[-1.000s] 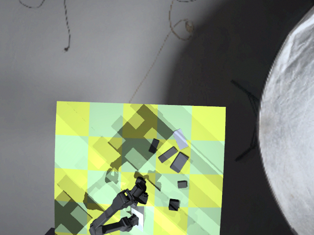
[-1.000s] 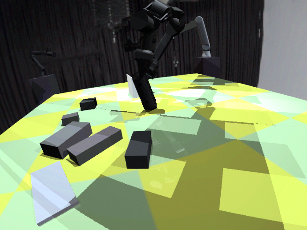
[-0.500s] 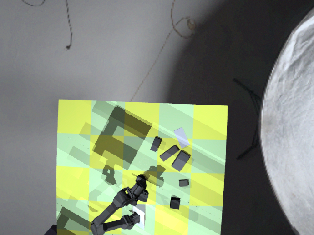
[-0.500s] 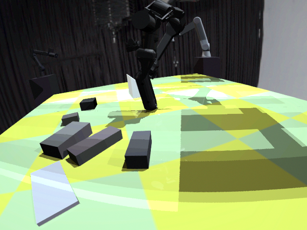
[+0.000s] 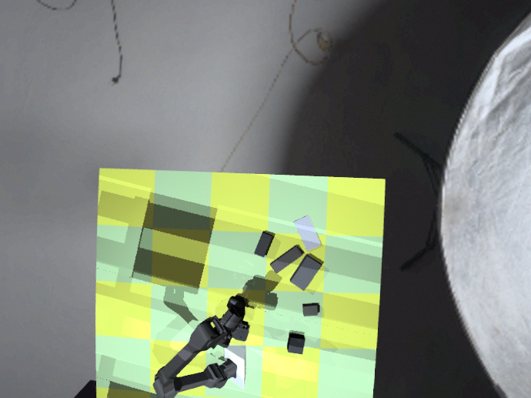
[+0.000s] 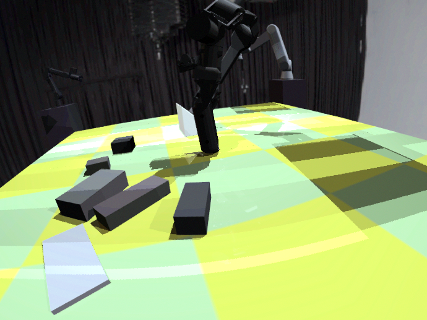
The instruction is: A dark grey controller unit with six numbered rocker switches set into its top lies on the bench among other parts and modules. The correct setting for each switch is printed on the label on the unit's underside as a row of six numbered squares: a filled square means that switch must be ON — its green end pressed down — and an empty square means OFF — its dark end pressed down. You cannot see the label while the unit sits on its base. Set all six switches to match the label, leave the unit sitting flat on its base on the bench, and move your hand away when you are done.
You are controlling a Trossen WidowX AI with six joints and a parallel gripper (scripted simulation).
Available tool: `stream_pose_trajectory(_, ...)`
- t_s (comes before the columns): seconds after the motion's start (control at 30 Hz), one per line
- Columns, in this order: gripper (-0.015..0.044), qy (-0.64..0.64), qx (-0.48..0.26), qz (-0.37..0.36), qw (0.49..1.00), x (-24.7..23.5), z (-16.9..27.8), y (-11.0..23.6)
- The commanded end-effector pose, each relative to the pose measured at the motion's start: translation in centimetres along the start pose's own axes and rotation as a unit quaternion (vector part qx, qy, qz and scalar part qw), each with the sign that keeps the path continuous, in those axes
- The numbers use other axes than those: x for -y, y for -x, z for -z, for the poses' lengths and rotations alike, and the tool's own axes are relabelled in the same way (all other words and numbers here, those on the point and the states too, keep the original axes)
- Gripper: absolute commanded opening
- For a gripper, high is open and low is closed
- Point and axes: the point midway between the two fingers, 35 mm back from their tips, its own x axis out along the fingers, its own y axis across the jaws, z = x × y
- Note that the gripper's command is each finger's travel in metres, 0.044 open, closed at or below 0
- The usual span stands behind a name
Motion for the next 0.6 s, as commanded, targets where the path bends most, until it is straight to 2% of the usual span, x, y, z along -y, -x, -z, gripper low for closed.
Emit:
stream_pose_trajectory(0.0, 0.0338, 0.002, -0.010, 0.002, 1.000, 0.0, 0.7, 0.0)
stream_pose_trajectory(0.57, 0.0338, 0.002, -0.029, 0.002, 1.000, 0.1, 2.0, 0.1)
